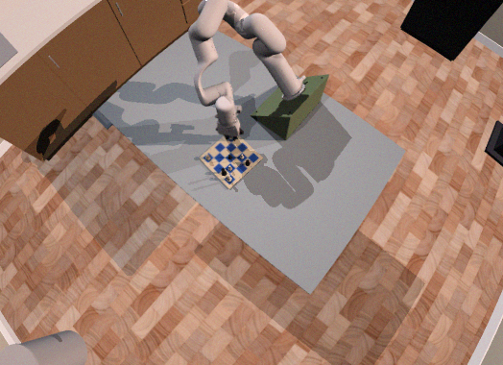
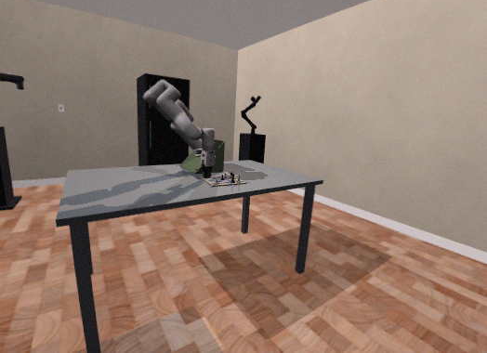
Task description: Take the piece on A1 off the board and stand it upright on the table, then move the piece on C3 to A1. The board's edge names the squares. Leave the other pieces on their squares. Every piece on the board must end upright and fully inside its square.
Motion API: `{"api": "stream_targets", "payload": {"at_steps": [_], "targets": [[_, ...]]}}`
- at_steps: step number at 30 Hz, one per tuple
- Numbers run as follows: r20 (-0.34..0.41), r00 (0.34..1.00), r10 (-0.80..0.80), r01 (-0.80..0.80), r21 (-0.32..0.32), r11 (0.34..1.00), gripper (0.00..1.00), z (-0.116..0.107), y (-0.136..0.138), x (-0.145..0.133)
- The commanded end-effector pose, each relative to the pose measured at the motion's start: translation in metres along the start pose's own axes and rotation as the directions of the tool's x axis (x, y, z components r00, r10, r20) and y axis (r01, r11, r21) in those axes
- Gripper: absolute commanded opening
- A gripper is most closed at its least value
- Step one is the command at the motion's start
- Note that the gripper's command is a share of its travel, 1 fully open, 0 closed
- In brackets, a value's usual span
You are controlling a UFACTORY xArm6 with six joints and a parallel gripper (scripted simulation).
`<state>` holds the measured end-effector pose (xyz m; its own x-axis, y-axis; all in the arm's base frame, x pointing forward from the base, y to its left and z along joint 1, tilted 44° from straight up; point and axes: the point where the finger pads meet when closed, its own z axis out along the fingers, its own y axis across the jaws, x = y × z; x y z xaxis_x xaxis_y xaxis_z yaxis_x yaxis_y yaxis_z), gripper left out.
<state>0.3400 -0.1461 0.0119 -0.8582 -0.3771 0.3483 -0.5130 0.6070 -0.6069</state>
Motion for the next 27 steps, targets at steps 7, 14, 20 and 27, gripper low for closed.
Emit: {"api": "stream_targets", "payload": {"at_steps": [7, 14, 20, 27], "targets": [[0.002, 1.0, 0.001, -0.001, 0.001, 1.0, 0.0, -0.0007, -0.0006, -0.0008], [0.002, 1.0, 0.001, -0.001, 0.001, 1.0, 0.0, -0.0007, -0.0006, -0.0008], [0.002, 1.0, 0.001, -0.001, 0.001, 1.0, 0.0, -0.0007, -0.0006, -0.0008], [0.002, 1.0, 0.001, -0.001, 0.001, 1.0, 0.0, -0.0007, -0.0006, -0.0008]]}}
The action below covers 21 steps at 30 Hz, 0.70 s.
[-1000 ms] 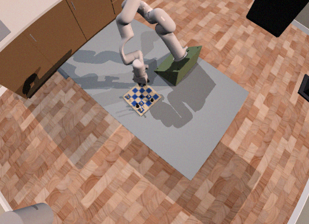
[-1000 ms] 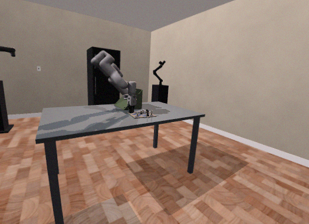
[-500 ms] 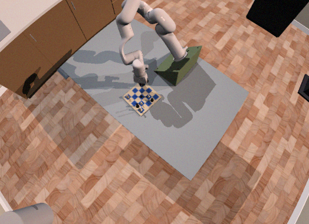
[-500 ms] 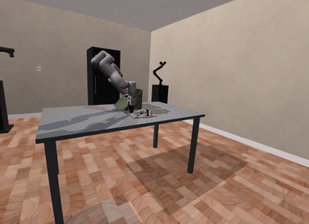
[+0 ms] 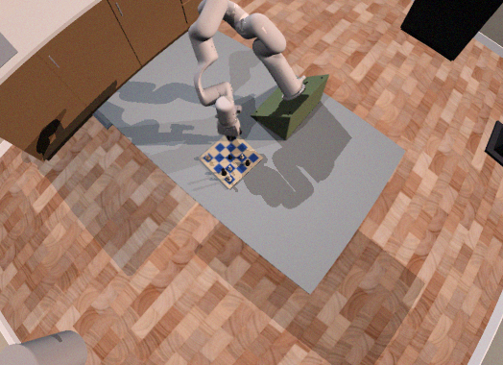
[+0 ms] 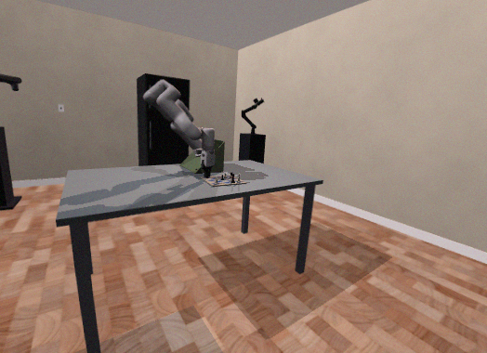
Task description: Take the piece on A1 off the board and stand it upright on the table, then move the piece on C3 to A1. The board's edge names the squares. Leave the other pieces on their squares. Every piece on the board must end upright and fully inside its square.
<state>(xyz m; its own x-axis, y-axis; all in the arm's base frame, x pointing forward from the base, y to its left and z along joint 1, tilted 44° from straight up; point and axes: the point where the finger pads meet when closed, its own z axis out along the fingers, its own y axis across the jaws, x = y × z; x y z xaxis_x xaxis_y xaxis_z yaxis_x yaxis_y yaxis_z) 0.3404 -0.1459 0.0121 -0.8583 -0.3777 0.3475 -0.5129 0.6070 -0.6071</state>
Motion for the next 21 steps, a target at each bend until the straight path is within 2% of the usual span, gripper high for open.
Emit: {"api": "stream_targets", "payload": {"at_steps": [1, 12, 15, 19, 21], "targets": [[0.001, 1.0, 0.0, 0.0, 0.001, 1.0, 0.0, 0.0, 0.0, -0.001], [0.001, 1.0, 0.0, 0.0, 0.001, 1.0, 0.0, -0.002, 0.0, -0.001], [0.001, 1.0, 0.0, 0.0, 0.001, 1.0, 0.0, -0.01, 0.0, -0.001], [0.001, 1.0, 0.0, 0.0, 0.001, 1.0, 0.0, -0.032, 0.0, 0.0], [0.001, 1.0, 0.0, 0.0, 0.001, 1.0, 0.0, -0.032, 0.0, 0.0]]}}
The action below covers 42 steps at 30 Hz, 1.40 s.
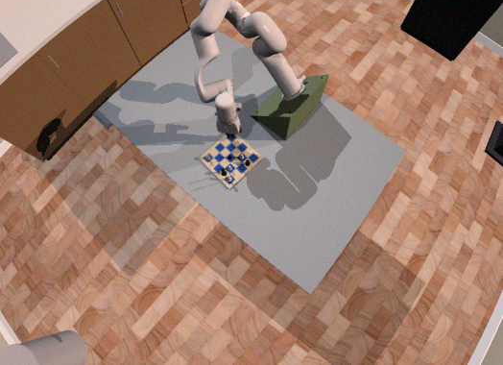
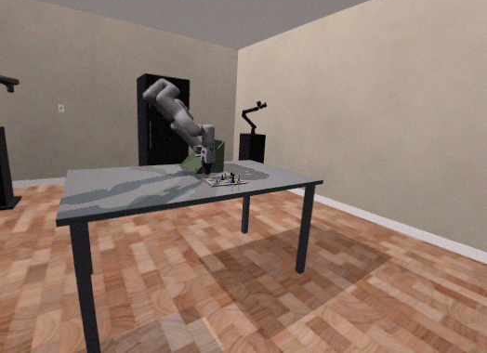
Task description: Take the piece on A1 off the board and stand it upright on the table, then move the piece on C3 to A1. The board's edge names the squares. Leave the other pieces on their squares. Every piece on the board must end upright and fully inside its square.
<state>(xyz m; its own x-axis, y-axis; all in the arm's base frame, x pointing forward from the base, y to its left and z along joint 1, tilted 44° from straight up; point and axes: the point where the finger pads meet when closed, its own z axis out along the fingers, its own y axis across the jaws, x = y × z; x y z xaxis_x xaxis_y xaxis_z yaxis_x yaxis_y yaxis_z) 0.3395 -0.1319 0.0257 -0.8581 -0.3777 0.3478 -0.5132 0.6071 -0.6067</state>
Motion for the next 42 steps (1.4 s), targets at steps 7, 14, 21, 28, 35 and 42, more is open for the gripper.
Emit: {"api": "stream_targets", "payload": {"at_steps": [7, 14, 21, 28, 35, 42], "targets": [[0.002, 1.0, 0.001, -0.001, 0.001, 1.0, 0.0, -0.064, -0.001, -0.001], [0.002, 1.0, 0.001, -0.001, 0.001, 1.0, 0.0, -0.081, -0.001, -0.001], [0.002, 1.0, 0.001, -0.001, 0.001, 1.0, 0.0, -0.081, -0.001, -0.001], [0.001, 0.999, -0.049, 0.049, 0.003, 0.999, 0.0, -0.086, -0.023, -0.038], [0.001, 0.993, -0.12, 0.12, 0.004, 0.993, 0.0, -0.088, -0.051, -0.091], [0.001, 0.981, -0.196, 0.196, 0.003, 0.981, 0.0, -0.084, -0.076, -0.146]]}}
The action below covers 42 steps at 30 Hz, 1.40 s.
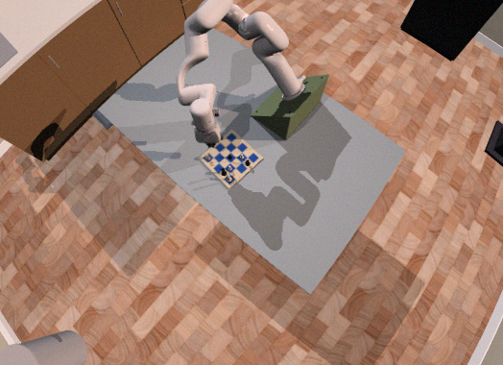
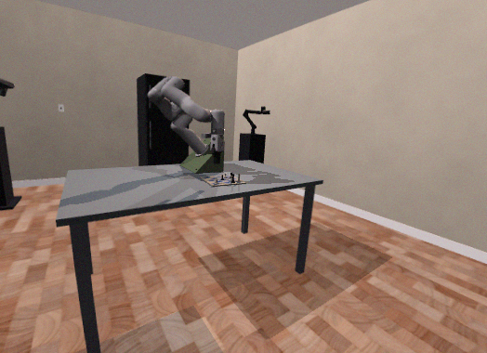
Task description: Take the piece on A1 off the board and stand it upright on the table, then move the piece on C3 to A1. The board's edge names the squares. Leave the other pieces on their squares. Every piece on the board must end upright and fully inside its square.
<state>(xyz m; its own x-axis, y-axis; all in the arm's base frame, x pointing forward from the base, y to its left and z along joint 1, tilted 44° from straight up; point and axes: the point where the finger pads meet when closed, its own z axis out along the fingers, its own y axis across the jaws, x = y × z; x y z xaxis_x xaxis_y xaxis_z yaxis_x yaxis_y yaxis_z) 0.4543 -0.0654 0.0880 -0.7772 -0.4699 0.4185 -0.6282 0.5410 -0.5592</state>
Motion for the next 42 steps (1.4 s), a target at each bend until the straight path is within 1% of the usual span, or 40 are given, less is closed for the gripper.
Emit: {"api": "stream_targets", "payload": {"at_steps": [1, 2, 3, 4, 5, 7, 11, 29, 34, 41, 42], "targets": [[-0.014, 0.998, -0.057, 0.057, -0.008, 0.998, 0.0, 0.006, -0.026, -0.041], [-0.014, 0.997, -0.079, 0.078, -0.008, 0.997, 0.0, 0.008, -0.033, -0.055], [-0.014, 0.997, -0.079, 0.078, -0.008, 0.997, 0.0, 0.008, -0.033, -0.055], [-0.013, 0.995, -0.097, 0.097, -0.009, 0.995, 0.0, 0.01, -0.039, -0.066], [-0.013, 0.995, -0.097, 0.097, -0.009, 0.995, 0.0, 0.01, -0.039, -0.066], [-0.013, 0.993, -0.12, 0.12, -0.01, 0.993, 0.0, 0.014, -0.047, -0.081], [-0.013, 0.992, -0.128, 0.128, -0.011, 0.992, 0.0, 0.015, -0.049, -0.086], [-0.013, 0.992, -0.129, 0.129, -0.011, 0.992, 0.0, 0.019, -0.049, -0.086], [-0.013, 0.992, -0.129, 0.129, -0.011, 0.992, 0.0, 0.031, -0.049, -0.086], [-0.013, 0.992, -0.129, 0.129, -0.011, 0.992, 0.0, 0.063, -0.049, -0.085], [-0.013, 0.992, -0.129, 0.129, -0.011, 0.992, 0.0, 0.063, -0.049, -0.085]]}}
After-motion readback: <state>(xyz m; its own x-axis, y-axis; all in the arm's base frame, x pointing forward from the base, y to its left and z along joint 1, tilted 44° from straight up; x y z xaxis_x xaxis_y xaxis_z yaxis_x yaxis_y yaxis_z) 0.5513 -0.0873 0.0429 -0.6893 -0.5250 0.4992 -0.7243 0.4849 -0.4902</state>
